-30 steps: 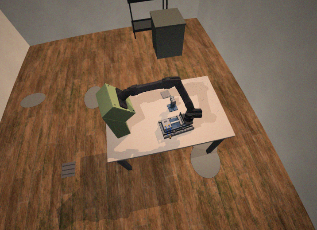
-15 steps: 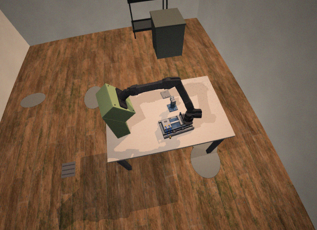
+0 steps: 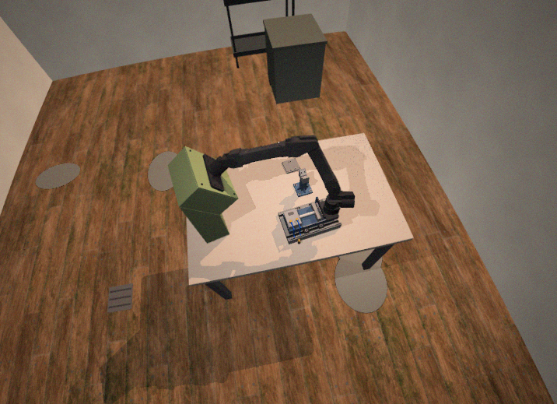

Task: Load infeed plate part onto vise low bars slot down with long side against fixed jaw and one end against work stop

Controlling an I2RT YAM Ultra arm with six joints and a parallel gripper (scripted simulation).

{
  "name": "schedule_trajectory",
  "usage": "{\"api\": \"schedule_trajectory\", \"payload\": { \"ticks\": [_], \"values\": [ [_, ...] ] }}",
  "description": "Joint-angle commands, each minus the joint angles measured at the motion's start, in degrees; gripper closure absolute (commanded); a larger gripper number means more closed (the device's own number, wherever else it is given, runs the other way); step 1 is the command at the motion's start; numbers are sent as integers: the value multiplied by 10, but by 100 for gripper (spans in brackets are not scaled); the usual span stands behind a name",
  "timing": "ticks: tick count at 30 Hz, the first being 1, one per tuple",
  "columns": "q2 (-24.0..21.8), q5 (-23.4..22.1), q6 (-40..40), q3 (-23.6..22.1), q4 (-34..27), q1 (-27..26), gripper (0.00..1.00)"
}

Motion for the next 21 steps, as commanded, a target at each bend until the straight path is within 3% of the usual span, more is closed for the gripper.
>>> {"api": "schedule_trajectory", "payload": {
  "ticks": [1, 21],
  "values": [
    [-1, 1, 4, 17, 8, -4, 100],
    [3, 1, 5, 19, 9, -5, 100]
  ]
}}
